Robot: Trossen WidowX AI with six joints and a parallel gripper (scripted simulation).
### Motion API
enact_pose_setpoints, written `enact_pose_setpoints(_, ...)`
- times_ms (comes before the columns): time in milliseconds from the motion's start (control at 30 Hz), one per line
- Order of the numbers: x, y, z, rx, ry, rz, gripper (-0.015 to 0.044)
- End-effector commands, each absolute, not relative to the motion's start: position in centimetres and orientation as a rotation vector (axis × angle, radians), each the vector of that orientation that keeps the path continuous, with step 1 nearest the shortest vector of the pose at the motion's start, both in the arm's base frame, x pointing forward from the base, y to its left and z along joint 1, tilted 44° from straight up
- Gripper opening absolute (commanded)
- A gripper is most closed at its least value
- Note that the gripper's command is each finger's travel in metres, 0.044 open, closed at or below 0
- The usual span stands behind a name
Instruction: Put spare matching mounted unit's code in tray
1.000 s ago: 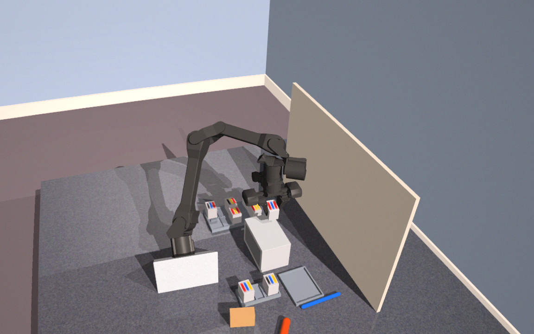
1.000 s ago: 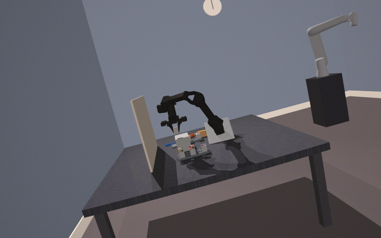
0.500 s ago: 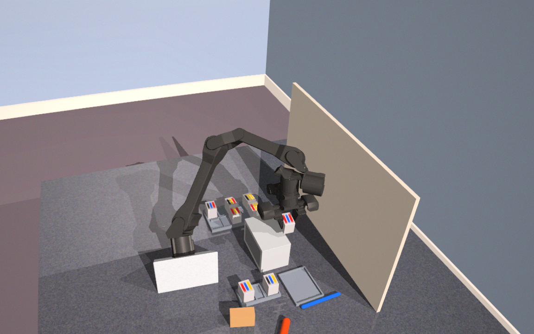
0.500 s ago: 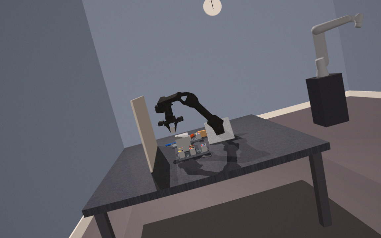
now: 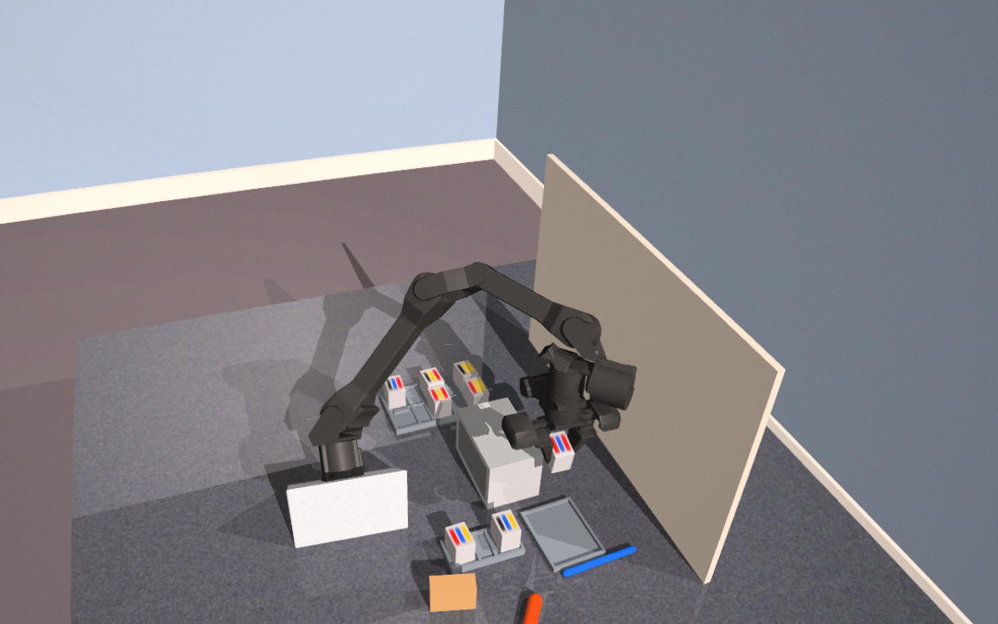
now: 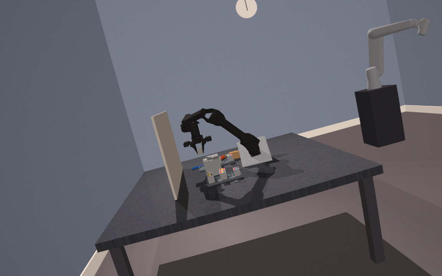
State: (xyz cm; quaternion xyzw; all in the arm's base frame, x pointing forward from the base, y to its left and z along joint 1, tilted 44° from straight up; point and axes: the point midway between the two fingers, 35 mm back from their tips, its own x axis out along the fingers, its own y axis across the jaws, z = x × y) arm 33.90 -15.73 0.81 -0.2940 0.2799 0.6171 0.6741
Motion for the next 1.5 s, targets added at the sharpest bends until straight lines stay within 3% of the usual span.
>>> enact_pose_setpoints(0, 33.9, -16.9, -0.9, -0.662, 0.625, 1.392, 0.0000)
enact_pose_setpoints(300, 33.6, -19.0, -4.9, -0.658, 0.608, 1.405, 0.0000)
enact_pose_setpoints(1467, 34.0, -17.3, -7.0, -0.659, 0.607, 1.404, 0.0000)
